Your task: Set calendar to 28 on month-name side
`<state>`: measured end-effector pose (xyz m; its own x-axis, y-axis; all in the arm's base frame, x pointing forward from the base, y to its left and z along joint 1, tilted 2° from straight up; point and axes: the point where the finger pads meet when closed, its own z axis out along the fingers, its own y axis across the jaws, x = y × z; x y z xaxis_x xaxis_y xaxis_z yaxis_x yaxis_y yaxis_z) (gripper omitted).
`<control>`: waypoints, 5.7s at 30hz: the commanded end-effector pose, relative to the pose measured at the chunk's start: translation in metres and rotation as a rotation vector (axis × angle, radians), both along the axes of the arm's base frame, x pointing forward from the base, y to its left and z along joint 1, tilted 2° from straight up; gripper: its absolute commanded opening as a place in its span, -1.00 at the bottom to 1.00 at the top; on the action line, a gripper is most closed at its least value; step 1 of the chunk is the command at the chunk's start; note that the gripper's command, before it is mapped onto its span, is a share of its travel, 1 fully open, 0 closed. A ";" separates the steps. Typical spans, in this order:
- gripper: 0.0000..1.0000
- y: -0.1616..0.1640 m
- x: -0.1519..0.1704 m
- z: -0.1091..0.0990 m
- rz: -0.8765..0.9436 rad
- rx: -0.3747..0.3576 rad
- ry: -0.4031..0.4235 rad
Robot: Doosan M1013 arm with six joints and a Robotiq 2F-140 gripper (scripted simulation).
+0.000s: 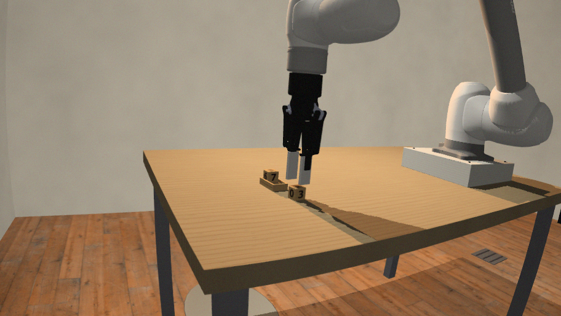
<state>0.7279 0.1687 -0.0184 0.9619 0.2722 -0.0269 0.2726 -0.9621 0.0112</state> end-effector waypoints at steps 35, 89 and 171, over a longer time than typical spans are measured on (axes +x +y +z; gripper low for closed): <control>-0.30 -0.002 -0.004 -0.003 0.002 0.002 0.003; -0.30 -0.002 -0.004 -0.003 0.002 0.002 0.003; -0.30 -0.002 -0.004 -0.030 0.002 0.002 0.003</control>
